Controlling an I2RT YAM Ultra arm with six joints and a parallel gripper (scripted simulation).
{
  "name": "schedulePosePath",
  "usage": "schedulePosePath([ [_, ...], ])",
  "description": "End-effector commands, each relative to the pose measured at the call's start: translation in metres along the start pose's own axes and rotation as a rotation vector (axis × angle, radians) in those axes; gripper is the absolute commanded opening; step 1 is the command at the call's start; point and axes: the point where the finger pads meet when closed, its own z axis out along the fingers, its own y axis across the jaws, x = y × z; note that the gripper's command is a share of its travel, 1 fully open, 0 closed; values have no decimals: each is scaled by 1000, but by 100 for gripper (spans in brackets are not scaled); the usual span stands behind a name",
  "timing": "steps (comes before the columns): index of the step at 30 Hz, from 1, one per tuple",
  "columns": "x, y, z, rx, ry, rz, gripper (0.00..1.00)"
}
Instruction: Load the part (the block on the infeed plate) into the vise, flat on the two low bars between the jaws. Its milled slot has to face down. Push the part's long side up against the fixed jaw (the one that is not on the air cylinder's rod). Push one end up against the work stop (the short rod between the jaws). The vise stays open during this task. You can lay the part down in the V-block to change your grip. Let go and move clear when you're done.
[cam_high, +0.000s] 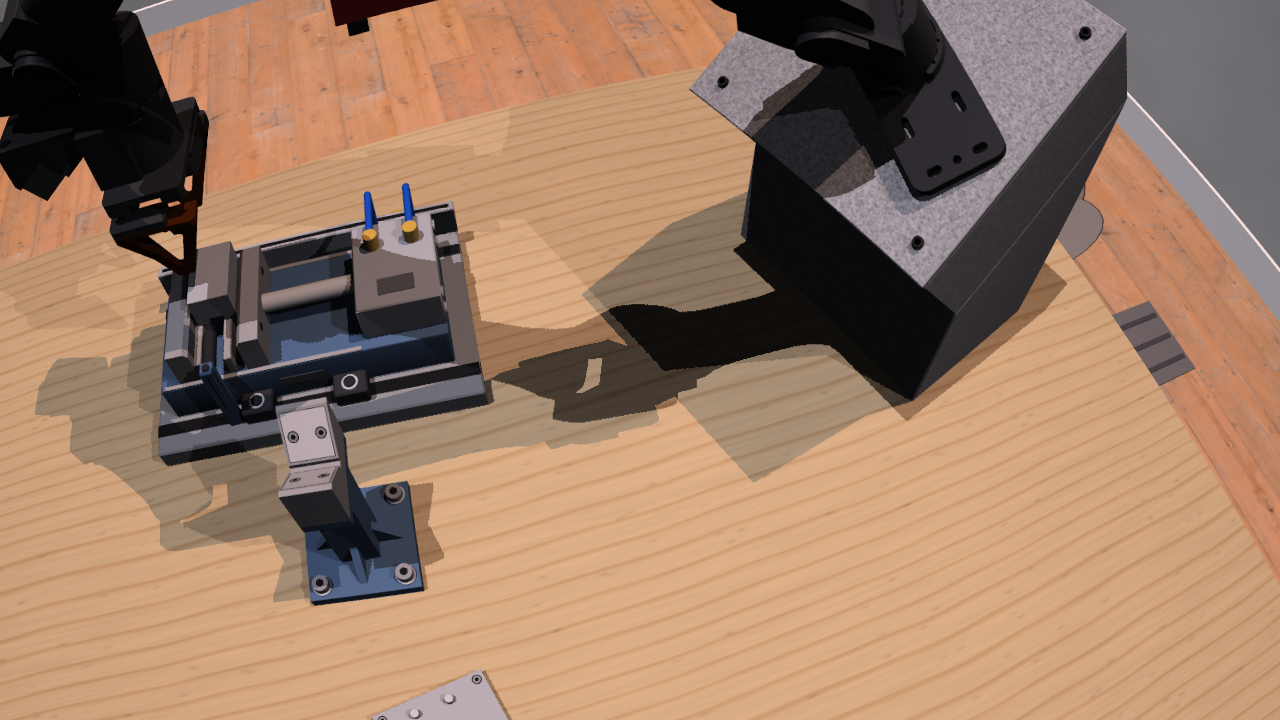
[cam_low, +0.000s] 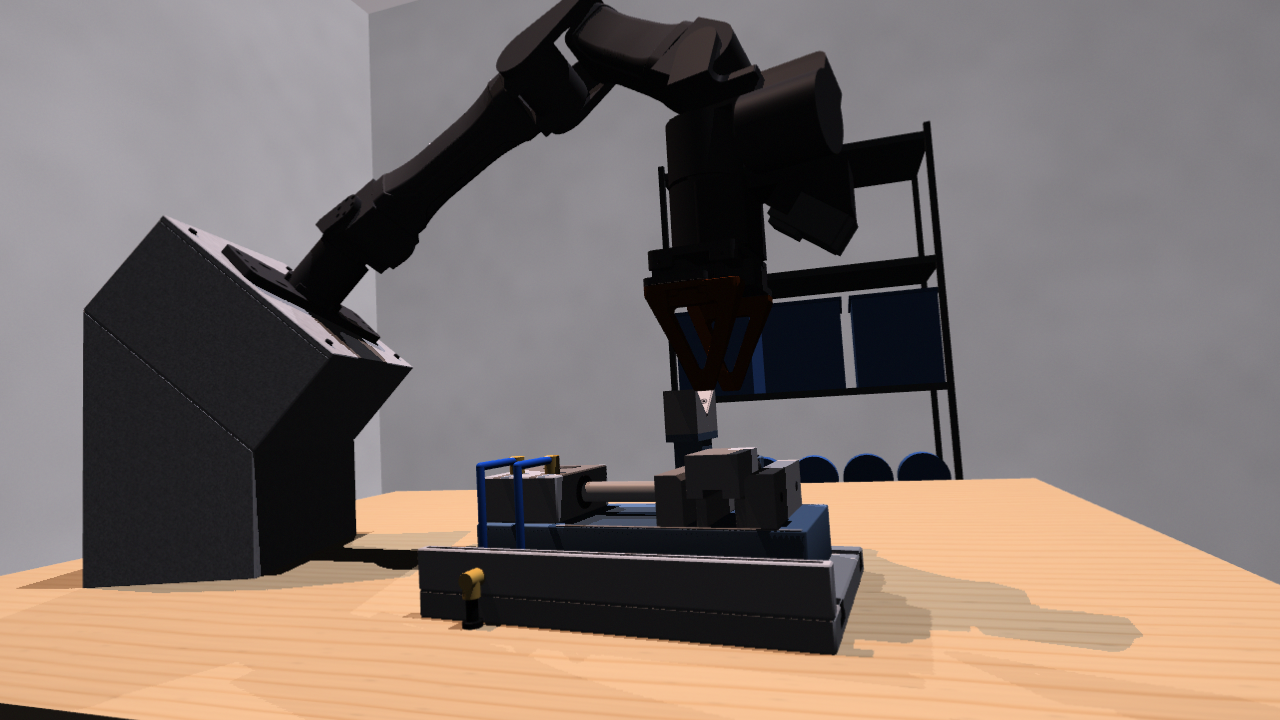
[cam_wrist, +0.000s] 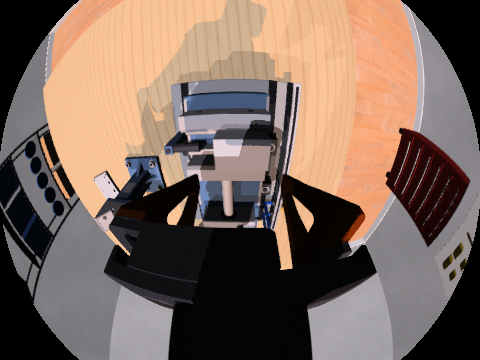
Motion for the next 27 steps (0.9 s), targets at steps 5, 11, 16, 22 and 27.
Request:
schedulePosePath([
  [5,-12,-2,-30,10,-44,-12,74],
  [11,-12,-2,-30,10,-44,-11,0],
  [16,-14,-3,-30,11,-50,-13,0],
  [22,-14,-3,-30,11,-50,-13,0],
  [27,-14,-3,-30,11,-50,-13,0],
])
